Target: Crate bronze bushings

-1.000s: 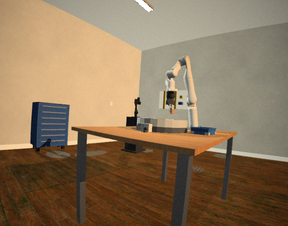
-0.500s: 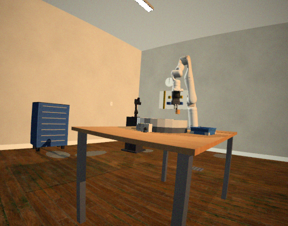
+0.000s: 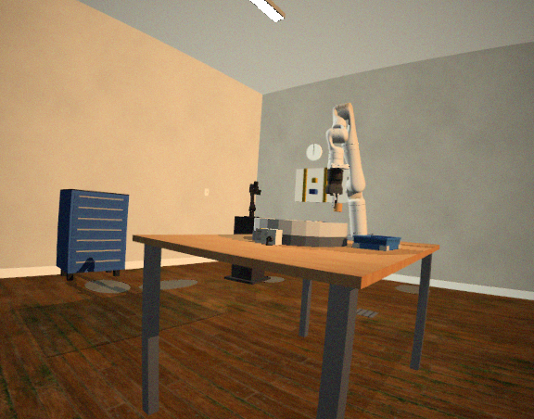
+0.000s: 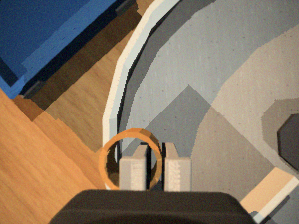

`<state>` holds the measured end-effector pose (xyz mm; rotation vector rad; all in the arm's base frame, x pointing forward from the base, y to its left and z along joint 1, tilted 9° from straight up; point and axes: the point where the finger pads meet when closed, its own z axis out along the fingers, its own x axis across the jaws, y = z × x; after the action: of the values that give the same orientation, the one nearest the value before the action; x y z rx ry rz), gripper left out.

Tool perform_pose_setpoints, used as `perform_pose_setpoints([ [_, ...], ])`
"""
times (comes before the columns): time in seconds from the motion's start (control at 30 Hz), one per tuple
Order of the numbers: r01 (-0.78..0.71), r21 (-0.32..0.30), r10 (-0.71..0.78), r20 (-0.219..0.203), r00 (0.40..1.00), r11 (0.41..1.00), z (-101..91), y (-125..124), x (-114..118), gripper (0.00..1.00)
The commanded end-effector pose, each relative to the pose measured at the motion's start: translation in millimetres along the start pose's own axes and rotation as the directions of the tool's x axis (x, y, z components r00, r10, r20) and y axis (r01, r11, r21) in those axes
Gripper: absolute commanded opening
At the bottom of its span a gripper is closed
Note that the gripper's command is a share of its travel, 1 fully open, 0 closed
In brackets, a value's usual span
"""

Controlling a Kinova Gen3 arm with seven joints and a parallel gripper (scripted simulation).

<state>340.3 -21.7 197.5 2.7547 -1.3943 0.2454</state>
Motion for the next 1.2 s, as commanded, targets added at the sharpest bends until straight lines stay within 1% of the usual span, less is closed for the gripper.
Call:
perform_pose_setpoints([
  [0.0,0.022,0.007,-0.022,0.008,1.0,1.0,-0.4,-11,-15,0.0],
  [0.33,0.022,0.007,-0.022,0.008,1.0,1.0,-0.4,-11,-15,0.0],
  [0.5,0.022,0.006,-0.022,0.007,1.0,1.0,-1.1,-46,-60,0.0],
  [0.9,0.022,0.006,-0.022,0.007,1.0,1.0,-1.1,-46,-60,0.0],
  [1.07,0.021,0.006,-0.021,0.005,1.0,1.0,-1.9,-80,-105,0.0],
  [1.17,0.021,0.006,-0.021,0.005,1.0,1.0,-1.9,-80,-105,0.0],
])
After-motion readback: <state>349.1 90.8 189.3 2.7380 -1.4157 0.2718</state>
